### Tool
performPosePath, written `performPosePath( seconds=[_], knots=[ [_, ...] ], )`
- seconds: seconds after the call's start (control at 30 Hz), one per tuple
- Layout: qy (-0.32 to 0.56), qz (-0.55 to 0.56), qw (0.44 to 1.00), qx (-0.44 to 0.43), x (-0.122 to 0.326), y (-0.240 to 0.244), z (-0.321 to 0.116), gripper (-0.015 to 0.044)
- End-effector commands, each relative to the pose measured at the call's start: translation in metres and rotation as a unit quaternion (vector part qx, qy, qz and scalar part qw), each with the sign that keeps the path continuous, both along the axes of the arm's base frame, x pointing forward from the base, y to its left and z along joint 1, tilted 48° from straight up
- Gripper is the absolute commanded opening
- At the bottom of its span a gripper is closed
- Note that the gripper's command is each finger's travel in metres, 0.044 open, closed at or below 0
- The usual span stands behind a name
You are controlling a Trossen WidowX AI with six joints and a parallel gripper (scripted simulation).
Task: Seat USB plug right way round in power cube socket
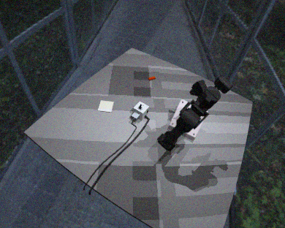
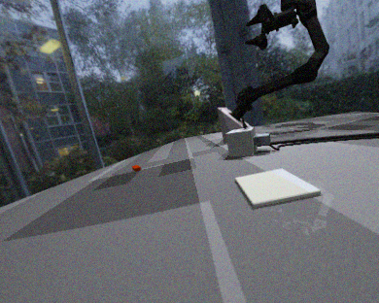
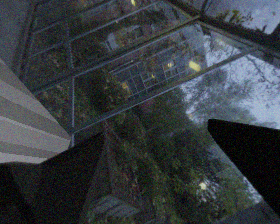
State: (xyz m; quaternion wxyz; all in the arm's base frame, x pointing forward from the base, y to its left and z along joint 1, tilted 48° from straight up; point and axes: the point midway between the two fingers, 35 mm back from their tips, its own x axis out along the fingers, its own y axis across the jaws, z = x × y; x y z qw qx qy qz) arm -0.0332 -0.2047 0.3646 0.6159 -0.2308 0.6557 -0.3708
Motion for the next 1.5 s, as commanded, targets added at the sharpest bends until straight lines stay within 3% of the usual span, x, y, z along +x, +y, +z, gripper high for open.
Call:
performPosePath(
  seconds=[0.0,0.3,0.7,1.1,1.47],
  knots=[
    [-0.016,0.14,0.988,0.07,0.053,-0.028,-0.033,0.044],
    [-0.042,0.415,0.887,0.2,0.187,-0.022,-0.097,0.044],
    [-0.03,0.642,0.665,0.382,0.312,0.093,-0.183,0.044],
    [0.01,0.765,0.363,0.532,0.341,0.257,-0.263,0.044],
    [0.012,0.767,0.35,0.537,0.336,0.263,-0.266,0.044]
  ],
)
